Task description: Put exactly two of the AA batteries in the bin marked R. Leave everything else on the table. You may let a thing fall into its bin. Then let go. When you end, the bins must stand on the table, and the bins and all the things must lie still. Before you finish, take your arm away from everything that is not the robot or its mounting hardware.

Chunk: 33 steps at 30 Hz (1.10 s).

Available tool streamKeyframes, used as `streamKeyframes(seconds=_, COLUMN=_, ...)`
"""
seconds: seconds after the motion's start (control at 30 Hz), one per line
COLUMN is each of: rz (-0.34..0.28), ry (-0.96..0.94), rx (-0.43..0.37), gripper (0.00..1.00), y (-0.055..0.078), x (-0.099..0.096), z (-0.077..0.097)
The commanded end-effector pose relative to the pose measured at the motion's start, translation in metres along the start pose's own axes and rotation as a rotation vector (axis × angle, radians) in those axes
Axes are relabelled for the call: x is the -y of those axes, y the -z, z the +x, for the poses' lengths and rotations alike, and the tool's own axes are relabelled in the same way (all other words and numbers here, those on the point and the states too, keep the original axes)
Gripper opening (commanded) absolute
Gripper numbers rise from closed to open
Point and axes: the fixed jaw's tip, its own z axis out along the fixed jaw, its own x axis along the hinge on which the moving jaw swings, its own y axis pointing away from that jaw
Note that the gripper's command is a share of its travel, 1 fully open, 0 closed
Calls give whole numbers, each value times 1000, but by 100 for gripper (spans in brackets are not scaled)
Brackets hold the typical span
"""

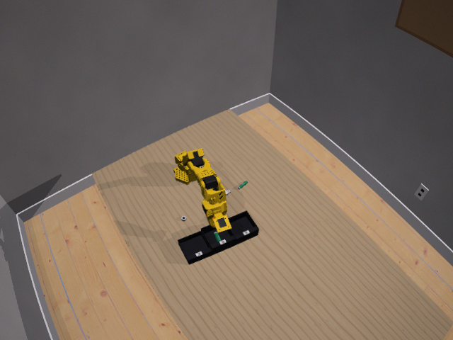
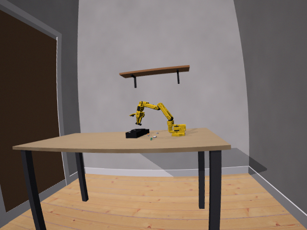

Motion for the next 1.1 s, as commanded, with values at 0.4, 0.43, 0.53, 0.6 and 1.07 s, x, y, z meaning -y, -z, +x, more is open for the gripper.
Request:
streamKeyframes(seconds=0.4, rz=1, ry=1, rx=50, gripper=0, y=11, x=2, z=-6)
streamKeyframes(seconds=0.43, rz=1, ry=1, rx=49, gripper=0, y=10, x=2, z=-6)
streamKeyframes(seconds=0.53, rz=1, ry=1, rx=47, gripper=0, y=7, x=2, z=-5)
streamKeyframes(seconds=0.6, rz=1, ry=1, rx=47, gripper=0, y=6, x=2, z=-5)
streamKeyframes(seconds=1.07, rz=1, ry=2, rx=41, gripper=0, y=-2, x=2, z=-3)
